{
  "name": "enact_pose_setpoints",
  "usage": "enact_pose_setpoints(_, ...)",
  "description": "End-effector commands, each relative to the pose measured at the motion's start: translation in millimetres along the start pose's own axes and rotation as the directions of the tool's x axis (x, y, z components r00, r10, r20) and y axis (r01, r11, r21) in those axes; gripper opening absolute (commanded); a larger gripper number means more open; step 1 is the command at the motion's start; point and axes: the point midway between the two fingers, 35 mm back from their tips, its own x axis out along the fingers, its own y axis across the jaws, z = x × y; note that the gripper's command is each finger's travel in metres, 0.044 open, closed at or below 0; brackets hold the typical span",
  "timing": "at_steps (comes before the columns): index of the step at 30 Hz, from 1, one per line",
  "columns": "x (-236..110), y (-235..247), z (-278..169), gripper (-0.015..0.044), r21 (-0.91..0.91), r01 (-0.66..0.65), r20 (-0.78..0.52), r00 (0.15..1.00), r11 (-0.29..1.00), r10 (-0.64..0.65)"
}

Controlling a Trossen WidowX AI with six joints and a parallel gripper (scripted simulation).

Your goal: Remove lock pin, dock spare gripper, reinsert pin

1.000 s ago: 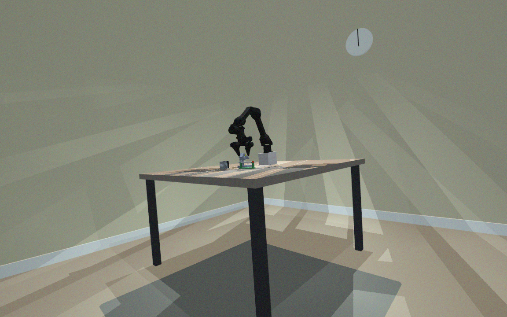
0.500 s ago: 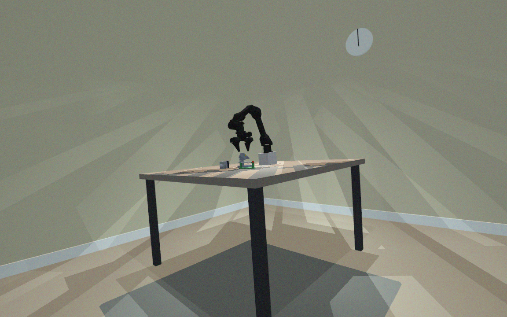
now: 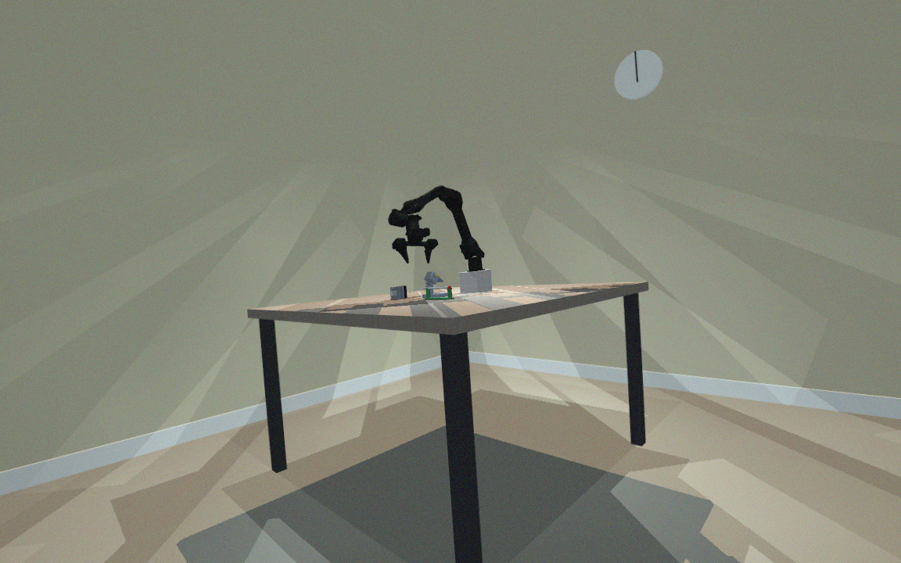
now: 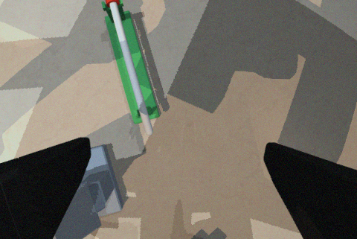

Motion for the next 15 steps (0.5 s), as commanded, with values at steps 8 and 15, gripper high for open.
enact_pose_setpoints(8,-36,-17,-142,0.044,0.535,0.169,0.188,0.932,0.828,-0.311)
enact_pose_setpoints(15,-57,-3,-199,0.044,0.681,0.2,0.226,0.857,0.704,-0.462)
